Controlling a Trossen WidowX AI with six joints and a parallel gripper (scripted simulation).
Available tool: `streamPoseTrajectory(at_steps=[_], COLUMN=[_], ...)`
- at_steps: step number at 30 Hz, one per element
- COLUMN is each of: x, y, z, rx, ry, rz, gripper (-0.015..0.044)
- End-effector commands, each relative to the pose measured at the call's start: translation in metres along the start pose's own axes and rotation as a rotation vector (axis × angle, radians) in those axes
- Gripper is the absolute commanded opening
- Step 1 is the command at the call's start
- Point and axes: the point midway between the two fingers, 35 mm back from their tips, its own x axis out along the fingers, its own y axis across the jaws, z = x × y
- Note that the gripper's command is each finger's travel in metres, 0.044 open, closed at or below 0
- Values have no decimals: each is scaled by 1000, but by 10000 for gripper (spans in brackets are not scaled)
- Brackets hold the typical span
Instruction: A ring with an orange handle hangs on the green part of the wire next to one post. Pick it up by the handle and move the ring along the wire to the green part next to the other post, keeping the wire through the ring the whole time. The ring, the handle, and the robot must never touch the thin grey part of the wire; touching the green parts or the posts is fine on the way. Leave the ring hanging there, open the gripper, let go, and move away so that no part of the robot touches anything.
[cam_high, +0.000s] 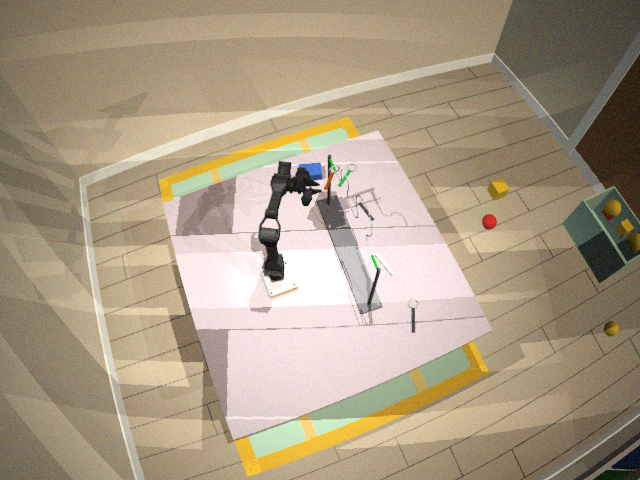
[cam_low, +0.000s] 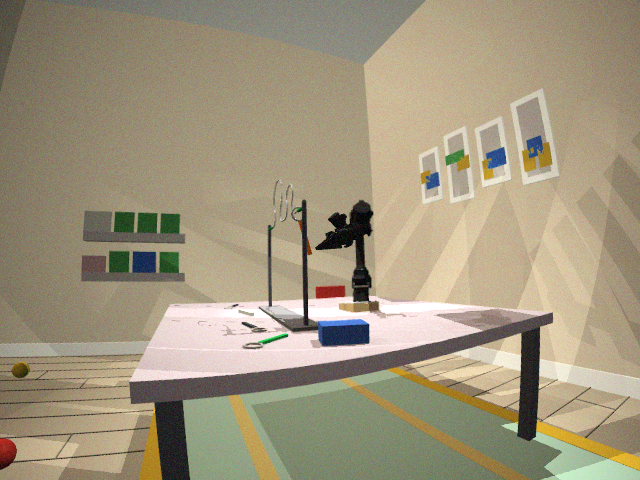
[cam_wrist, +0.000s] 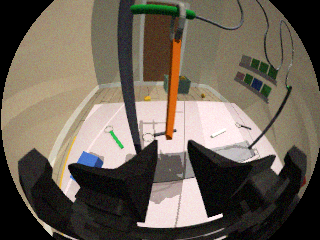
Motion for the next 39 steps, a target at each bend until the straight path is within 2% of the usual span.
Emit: streamPoseTrajectory(at_steps=[1, 17, 19, 23, 28, 39], x=[-1, -1, -8, -48, -50, -50], y=[-1, -1, 1, -1, -1, -1], z=[3, 3, 0, 0, 0, 0], rx=[11, 11, 1, 0, 0, 0], ry=[-5, -5, 2, 2, 1, 1], rz=[1, 1, 0, 0, 0, 0], gripper=[160, 160, 212, 317, 440, 440])
